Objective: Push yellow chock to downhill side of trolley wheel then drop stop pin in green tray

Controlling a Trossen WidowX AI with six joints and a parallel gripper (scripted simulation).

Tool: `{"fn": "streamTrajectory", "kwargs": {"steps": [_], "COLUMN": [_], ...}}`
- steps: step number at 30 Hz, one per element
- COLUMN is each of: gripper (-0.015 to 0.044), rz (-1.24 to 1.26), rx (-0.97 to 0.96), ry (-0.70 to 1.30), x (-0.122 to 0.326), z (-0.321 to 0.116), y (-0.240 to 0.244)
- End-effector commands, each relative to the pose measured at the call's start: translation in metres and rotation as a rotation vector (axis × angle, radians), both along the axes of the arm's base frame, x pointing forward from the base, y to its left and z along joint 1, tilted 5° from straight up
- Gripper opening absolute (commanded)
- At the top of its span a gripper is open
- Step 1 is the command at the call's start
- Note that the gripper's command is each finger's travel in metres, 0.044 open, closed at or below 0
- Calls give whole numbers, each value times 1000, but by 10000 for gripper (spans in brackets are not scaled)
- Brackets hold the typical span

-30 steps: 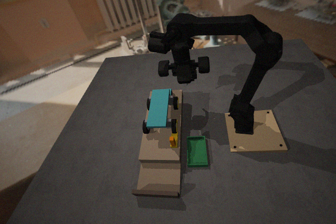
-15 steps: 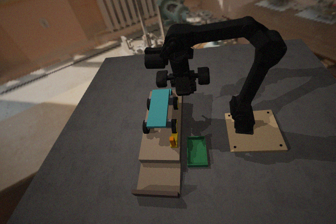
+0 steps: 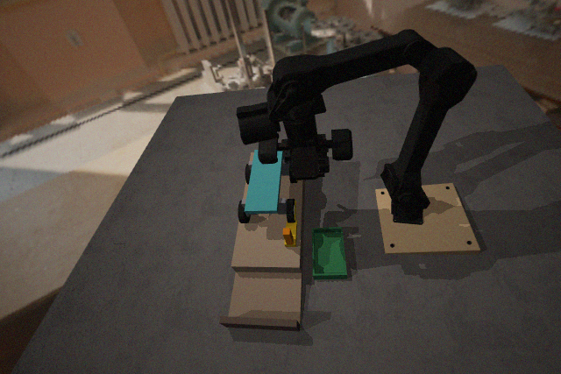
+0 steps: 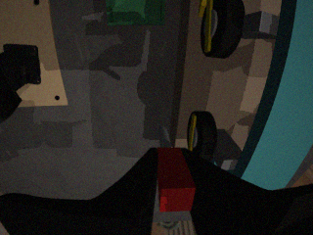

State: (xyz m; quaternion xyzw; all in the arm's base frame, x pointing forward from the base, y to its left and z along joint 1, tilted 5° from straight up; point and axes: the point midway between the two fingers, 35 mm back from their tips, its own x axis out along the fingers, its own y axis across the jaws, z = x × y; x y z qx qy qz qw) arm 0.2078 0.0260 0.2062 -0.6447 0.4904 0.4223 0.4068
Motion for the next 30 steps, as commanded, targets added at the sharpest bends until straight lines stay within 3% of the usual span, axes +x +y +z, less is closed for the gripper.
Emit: {"fn": "streamTrajectory", "kwargs": {"steps": [1,30], "gripper": [0,0], "rz": [-4,-4], "rx": [-7,2], "ry": [8,11], "x": [-2,-25], "z": [-3,-24], "y": [10,115]}}
